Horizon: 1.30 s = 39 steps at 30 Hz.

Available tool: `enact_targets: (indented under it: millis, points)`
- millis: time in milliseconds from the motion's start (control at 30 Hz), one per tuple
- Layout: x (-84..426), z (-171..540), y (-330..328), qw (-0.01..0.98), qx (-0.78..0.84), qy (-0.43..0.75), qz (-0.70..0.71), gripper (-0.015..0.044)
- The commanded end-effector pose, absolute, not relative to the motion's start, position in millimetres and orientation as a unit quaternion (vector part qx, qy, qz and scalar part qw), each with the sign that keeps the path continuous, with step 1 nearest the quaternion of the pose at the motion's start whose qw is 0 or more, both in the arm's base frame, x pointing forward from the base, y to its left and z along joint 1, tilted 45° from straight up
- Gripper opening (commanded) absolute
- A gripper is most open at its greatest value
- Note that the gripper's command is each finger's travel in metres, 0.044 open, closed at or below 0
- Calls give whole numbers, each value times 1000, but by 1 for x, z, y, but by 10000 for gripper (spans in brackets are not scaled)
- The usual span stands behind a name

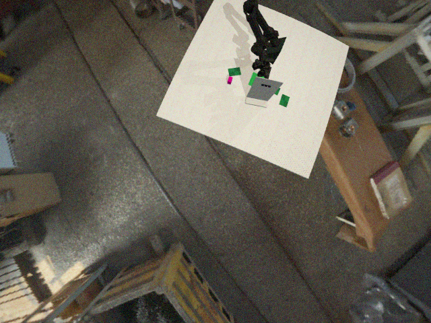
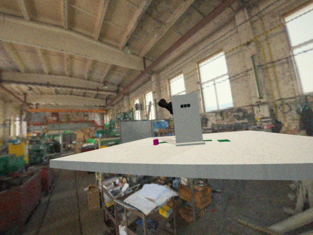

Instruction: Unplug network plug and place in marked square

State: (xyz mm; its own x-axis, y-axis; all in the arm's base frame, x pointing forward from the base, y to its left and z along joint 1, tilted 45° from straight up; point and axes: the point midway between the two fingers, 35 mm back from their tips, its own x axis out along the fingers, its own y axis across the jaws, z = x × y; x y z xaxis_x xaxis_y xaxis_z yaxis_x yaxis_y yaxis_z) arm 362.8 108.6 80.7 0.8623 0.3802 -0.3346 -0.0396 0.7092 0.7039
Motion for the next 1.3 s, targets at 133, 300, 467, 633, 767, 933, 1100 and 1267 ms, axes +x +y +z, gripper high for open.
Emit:
enact_targets:
  millis: [133, 300, 467, 633, 767, 933, 1100, 1267]
  points:
    - [358, 83, 108, 895, 365, 230, 117, 0]
    - [354, 83, 109, 895, 365, 230, 117, 0]
    - [351, 83, 109, 895, 365, 230, 117, 0]
    - [348, 82, 109, 894, 365, 230, 117, 0]
    - [346, 82, 109, 894, 365, 230, 117, 0]
    - [342, 81, 109, 894, 365, 230, 117, 0]
    - [339, 81, 109, 894, 365, 230, 117, 0]
    - [336, 81, 110, 894, 365, 231, 117, 0]
